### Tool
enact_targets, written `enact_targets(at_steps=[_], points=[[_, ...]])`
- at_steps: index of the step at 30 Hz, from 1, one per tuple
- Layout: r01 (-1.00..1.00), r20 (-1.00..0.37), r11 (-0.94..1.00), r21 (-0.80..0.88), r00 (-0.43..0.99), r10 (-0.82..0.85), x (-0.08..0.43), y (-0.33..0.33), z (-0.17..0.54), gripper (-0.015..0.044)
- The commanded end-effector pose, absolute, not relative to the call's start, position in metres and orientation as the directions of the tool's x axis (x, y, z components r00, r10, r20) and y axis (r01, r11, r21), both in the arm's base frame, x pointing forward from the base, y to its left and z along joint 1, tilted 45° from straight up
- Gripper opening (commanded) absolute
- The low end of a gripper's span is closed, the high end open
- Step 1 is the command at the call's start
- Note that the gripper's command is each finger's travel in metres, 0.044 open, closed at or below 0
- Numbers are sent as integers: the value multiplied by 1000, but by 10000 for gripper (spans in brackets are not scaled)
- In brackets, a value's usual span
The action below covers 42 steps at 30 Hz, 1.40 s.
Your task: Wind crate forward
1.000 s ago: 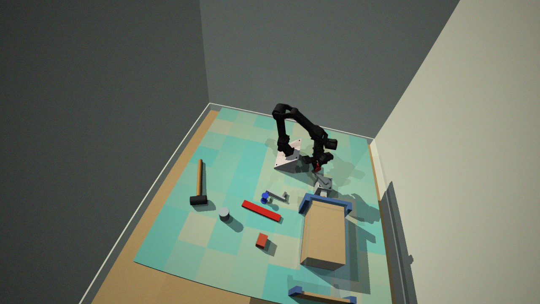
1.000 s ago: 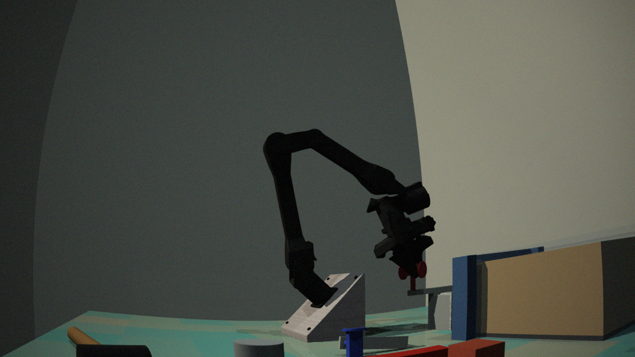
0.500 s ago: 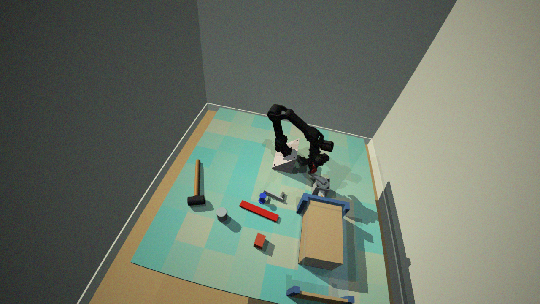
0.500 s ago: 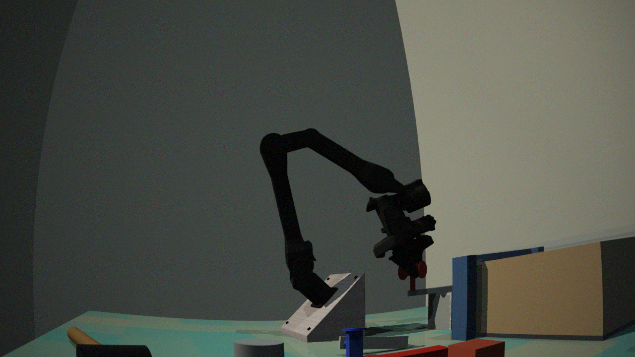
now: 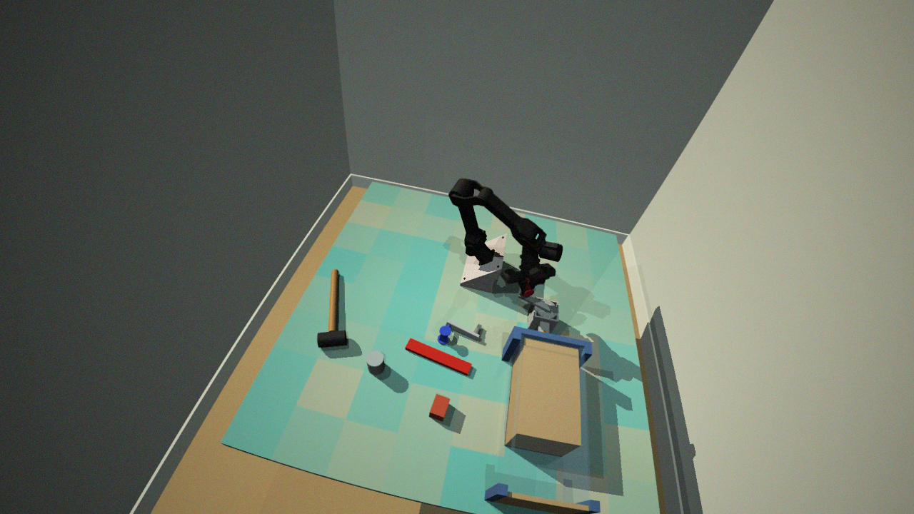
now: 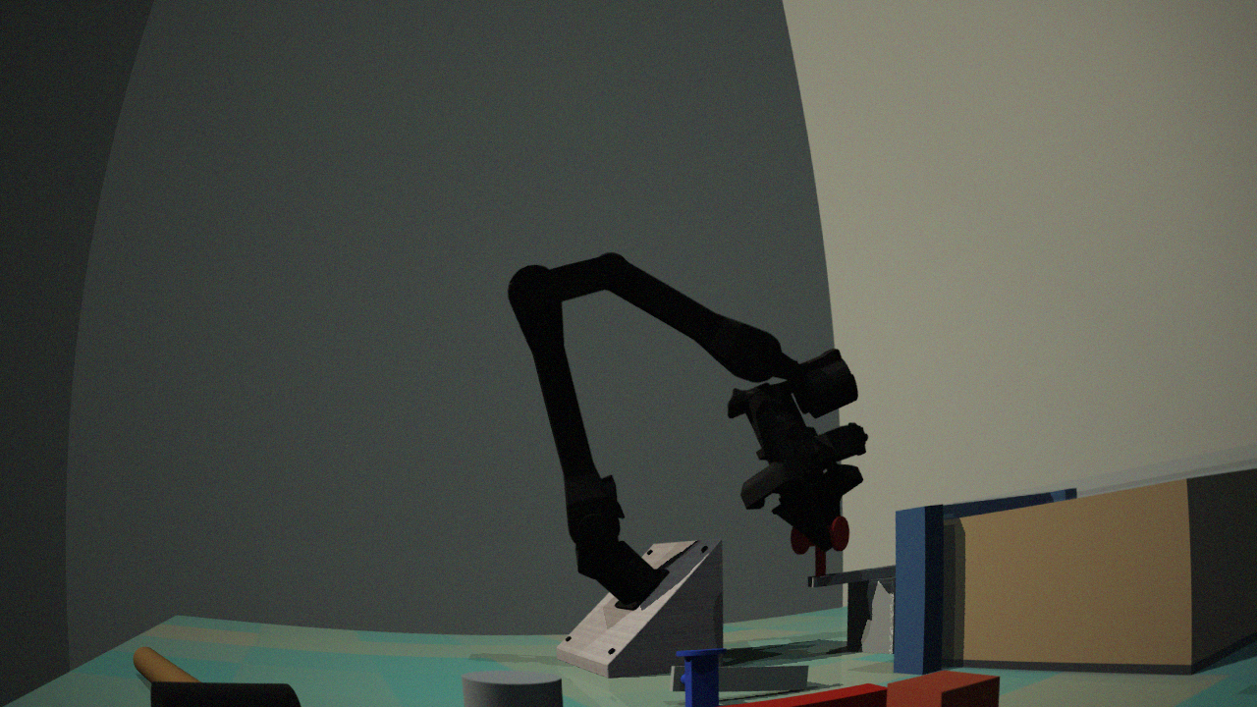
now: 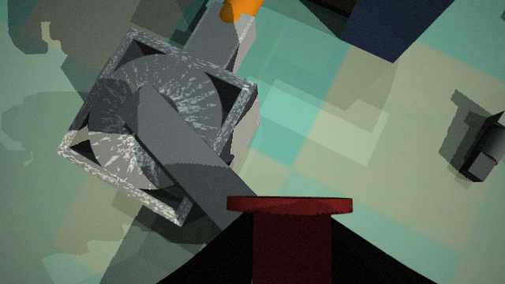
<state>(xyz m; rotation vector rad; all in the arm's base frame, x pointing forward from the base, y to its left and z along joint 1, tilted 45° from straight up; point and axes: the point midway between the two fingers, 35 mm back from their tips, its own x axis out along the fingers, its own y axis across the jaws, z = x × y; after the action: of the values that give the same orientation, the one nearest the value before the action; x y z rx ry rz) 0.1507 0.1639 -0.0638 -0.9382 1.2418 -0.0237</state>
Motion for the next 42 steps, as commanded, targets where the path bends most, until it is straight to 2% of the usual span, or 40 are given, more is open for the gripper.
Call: enact_targets(at_steps=[1, 32, 34, 42], points=[[-443, -776, 638, -630, 391, -495, 163, 161, -62, 0], [-441, -775, 638, -631, 393, -495, 201, 163, -63, 0], [-458, -783, 636, -621, 379, -492, 191, 162, -61, 0], [-458, -783, 636, -622, 379, -493, 191, 162, -61, 210]])
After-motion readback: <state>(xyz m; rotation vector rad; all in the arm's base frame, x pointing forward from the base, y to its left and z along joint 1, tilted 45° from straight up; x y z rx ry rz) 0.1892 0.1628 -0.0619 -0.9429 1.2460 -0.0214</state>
